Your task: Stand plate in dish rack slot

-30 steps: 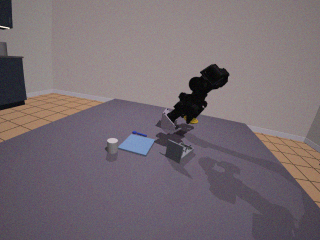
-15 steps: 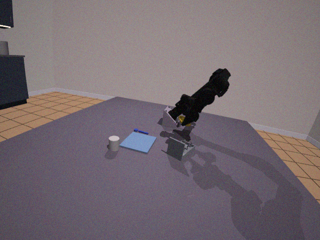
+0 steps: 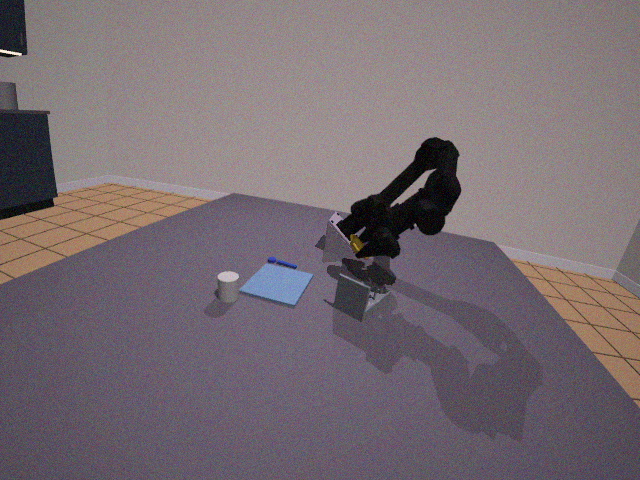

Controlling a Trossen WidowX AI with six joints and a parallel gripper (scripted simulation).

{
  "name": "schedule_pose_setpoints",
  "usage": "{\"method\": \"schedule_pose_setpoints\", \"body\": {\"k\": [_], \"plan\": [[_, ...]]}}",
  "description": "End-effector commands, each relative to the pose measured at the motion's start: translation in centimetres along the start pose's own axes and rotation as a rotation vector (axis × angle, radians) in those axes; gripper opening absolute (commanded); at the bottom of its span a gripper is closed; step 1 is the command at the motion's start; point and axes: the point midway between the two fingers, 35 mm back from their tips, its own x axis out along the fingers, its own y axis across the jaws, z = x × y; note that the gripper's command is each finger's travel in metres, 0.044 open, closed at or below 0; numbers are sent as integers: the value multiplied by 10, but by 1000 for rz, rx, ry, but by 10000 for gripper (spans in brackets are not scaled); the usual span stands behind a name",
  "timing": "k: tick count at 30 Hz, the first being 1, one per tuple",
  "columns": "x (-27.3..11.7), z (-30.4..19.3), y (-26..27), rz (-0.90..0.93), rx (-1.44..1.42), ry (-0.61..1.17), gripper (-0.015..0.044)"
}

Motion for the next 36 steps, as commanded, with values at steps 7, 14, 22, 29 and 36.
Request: {"method": "schedule_pose_setpoints", "body": {"k": [7,14,22,29,36], "plan": [[8,-2,8,119,-117,-190,0],[9,-5,14,216,-188,-308,0],[6,-11,21,341,-256,-430,0],[1,-19,25,461,-301,-525,0],[-7,-27,27,589,-332,-607,0]]}}
